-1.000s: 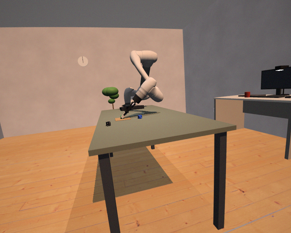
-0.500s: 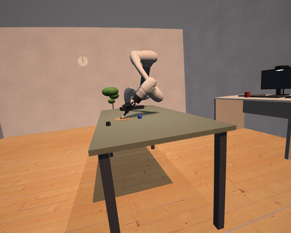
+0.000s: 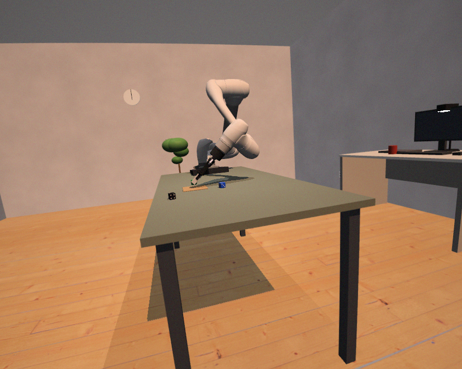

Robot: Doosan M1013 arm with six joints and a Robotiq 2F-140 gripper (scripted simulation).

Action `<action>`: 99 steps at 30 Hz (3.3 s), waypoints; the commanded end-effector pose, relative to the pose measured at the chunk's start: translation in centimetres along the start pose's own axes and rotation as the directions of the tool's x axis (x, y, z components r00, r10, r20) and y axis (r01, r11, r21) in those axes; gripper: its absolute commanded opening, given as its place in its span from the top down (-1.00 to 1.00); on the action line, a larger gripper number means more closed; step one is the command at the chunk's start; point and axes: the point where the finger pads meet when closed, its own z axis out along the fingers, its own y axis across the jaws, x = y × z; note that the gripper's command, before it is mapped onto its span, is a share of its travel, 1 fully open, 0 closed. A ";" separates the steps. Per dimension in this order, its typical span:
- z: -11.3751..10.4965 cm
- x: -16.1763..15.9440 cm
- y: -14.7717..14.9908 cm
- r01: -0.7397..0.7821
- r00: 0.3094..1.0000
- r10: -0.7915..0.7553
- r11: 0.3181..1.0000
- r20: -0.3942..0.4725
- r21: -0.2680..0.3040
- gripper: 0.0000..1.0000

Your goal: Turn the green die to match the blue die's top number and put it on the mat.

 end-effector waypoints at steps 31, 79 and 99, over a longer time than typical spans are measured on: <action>-3.4 3.6 0.1 0.003 0.998 -0.003 1.000 0.058 -0.006 0.51; -2.7 5.5 0.0 0.002 0.696 0.000 1.000 0.718 -0.002 0.51; -2.0 5.8 0.1 0.005 0.451 0.002 1.000 0.892 -0.005 0.51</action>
